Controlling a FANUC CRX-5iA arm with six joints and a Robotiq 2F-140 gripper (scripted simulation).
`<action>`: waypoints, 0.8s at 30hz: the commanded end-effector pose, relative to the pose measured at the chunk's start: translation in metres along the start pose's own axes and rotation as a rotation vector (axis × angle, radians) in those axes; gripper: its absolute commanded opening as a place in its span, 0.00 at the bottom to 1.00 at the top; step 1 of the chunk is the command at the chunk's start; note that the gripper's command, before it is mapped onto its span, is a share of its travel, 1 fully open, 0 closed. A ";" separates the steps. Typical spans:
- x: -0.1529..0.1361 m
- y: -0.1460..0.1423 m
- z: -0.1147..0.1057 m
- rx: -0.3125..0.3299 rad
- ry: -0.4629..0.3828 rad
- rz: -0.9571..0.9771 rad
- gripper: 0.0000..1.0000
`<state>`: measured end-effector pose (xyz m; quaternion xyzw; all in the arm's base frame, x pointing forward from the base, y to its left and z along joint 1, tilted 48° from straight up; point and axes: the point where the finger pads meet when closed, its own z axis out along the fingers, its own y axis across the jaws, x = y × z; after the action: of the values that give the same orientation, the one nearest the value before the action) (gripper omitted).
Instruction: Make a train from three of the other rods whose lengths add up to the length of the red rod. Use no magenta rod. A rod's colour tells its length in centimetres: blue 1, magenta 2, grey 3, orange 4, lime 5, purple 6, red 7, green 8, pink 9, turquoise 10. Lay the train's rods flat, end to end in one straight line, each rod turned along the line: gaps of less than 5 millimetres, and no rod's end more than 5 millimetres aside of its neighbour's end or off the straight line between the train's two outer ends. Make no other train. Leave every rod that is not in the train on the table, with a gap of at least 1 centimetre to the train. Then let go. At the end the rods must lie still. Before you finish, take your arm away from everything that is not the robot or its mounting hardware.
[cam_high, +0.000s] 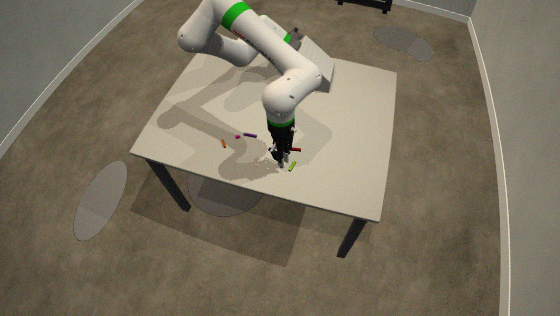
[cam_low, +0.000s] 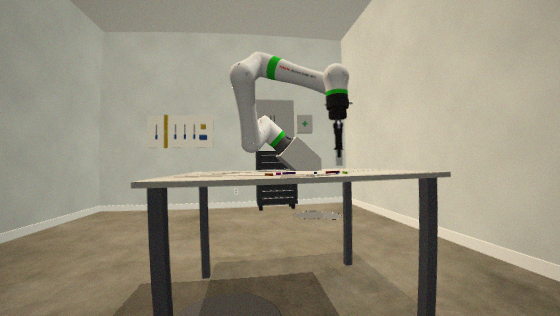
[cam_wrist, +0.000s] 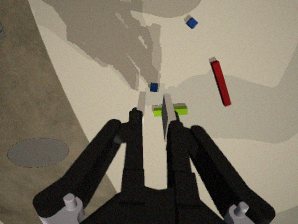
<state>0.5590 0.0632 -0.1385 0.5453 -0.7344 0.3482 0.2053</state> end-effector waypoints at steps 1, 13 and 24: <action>0.000 0.000 0.006 0.000 0.000 0.000 0.15; 0.000 -0.001 0.015 0.000 0.000 0.000 0.15; 0.000 -0.001 0.018 0.000 0.000 0.000 0.15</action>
<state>0.5609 0.0503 -0.1504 0.5453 -0.7344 0.3483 0.2052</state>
